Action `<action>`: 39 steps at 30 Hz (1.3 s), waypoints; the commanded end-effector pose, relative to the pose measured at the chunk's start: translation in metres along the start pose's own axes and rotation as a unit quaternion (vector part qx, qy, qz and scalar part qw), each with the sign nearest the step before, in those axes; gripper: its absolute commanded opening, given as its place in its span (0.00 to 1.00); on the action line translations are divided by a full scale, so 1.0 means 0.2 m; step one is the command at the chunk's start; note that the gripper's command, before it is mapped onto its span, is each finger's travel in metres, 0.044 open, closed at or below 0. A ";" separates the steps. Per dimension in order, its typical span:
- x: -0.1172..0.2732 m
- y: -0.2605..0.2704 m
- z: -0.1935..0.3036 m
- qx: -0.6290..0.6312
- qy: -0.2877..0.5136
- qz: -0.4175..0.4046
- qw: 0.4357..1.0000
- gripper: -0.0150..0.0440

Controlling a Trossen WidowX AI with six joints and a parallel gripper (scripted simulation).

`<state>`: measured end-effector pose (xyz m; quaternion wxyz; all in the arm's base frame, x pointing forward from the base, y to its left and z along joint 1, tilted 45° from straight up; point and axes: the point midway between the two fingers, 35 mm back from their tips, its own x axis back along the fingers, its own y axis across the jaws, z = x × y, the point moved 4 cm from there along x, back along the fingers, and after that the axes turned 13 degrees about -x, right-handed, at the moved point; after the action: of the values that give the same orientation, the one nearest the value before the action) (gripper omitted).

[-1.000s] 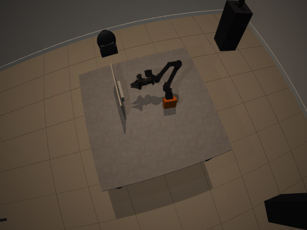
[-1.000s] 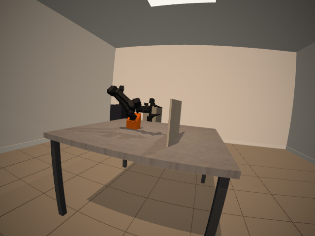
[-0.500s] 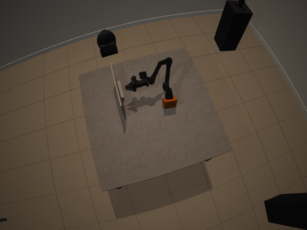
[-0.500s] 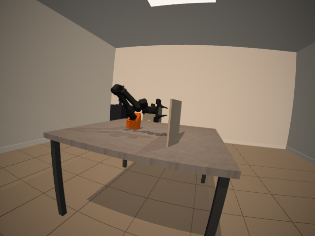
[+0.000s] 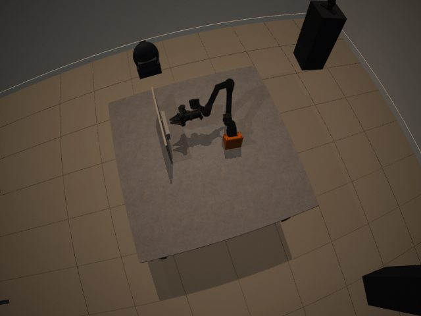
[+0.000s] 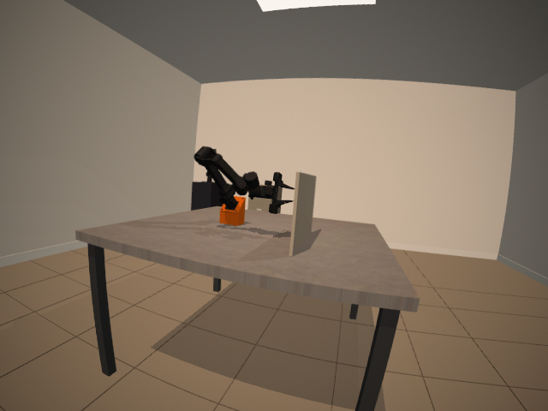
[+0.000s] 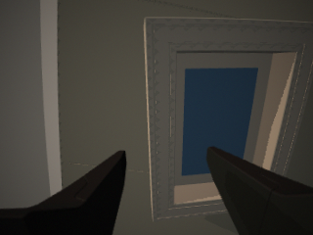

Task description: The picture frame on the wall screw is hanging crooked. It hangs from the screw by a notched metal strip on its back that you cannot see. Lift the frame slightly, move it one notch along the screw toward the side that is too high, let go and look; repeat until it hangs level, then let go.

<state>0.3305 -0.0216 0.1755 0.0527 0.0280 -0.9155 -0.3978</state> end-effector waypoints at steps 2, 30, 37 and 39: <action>-0.04 0.01 -0.01 -0.001 -0.004 -0.003 1.000 0.69; -0.16 0.01 -0.01 -0.001 -0.004 -0.003 1.000 0.69; -0.16 0.01 -0.01 -0.001 -0.004 -0.003 1.000 0.69; -0.16 0.01 -0.01 -0.001 -0.004 -0.003 1.000 0.69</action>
<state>0.3620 -0.0182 0.1749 0.0500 0.0299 -0.9158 -0.3974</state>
